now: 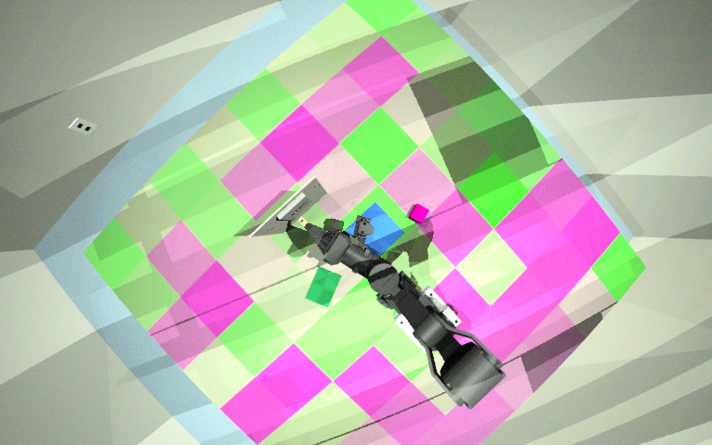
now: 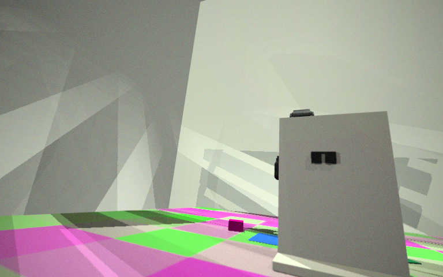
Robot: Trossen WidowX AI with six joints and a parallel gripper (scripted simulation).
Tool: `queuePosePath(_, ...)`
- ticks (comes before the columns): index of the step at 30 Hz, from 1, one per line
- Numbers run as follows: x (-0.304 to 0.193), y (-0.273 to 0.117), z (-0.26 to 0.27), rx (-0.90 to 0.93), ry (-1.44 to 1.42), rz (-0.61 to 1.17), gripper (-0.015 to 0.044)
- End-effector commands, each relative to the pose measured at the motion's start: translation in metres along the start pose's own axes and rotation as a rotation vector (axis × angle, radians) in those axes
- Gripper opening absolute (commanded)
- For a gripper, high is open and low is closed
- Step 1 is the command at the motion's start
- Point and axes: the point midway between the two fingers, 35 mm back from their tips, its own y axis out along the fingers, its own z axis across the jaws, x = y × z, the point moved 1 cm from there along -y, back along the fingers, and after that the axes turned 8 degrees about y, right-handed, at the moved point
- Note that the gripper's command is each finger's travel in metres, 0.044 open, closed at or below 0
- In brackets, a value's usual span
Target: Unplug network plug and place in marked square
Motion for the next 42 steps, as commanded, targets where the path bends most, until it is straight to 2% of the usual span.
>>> queuePosePath(1, -0.001, -0.004, -0.001, -0.004, 0.005, 0.002, 0.0000)
queuePosePath(42, -0.005, -0.028, -0.002, -0.006, 0.006, 0.001, 0.0000)
